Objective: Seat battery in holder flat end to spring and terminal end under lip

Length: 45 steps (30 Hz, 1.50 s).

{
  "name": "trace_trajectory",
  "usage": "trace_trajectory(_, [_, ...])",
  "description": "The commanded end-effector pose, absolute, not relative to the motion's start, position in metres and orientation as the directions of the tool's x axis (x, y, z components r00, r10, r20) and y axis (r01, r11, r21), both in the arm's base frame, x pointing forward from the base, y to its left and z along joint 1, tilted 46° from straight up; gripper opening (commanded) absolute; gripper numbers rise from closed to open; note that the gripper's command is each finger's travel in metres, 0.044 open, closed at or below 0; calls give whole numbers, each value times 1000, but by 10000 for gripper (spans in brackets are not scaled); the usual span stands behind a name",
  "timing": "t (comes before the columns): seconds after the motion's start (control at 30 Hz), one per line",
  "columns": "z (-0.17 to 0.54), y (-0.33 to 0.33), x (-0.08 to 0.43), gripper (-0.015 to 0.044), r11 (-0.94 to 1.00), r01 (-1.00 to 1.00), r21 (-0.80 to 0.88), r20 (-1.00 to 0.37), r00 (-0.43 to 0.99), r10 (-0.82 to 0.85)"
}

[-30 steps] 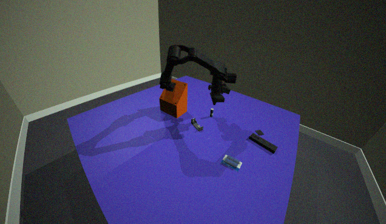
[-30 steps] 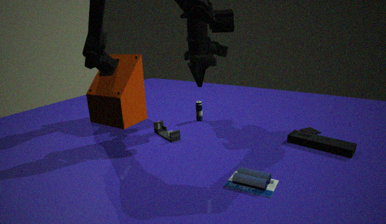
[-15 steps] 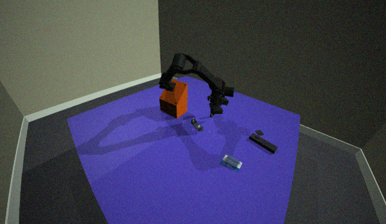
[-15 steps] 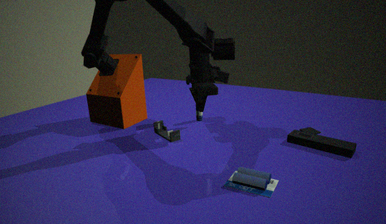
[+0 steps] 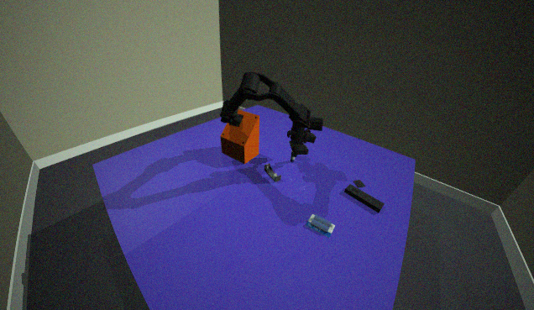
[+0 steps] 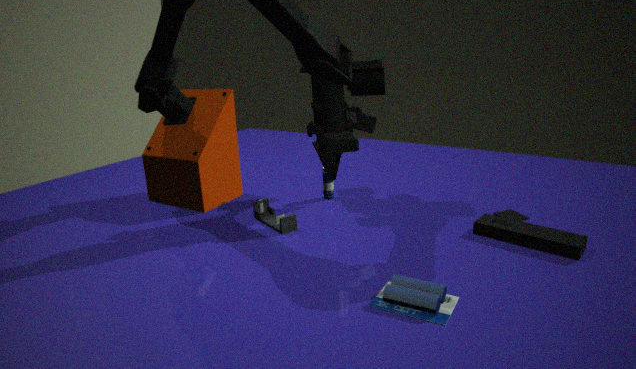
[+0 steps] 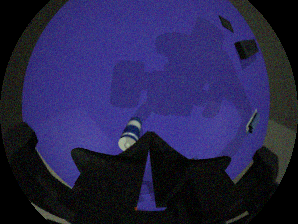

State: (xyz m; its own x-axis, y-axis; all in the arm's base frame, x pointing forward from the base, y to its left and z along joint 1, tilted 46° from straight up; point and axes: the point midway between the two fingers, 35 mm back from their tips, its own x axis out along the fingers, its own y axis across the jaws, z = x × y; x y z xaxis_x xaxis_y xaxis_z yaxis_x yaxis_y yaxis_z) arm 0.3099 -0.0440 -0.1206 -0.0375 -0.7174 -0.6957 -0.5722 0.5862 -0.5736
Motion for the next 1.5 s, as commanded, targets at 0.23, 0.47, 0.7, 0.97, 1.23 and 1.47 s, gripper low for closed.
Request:
trace_trajectory(0.23, [-135, -34, 295, 0, 589, -578, -564, -696, -50, -716])
trace_trajectory(0.47, [-141, -28, 288, 0, 589, -578, -564, -696, -50, -716])
trace_trajectory(0.7, [-147, -21, 281, 0, 589, -578, -565, -695, -51, -717])
trace_trajectory(0.97, [-144, -19, 283, 0, 587, -576, -570, -696, -42, -717])
trace_trajectory(1.23, [-98, 34, 284, 0, 591, -578, -563, -699, -49, -713])
trace_trajectory(1.47, [-93, 38, 284, 0, 591, -578, -563, -698, -50, -714])
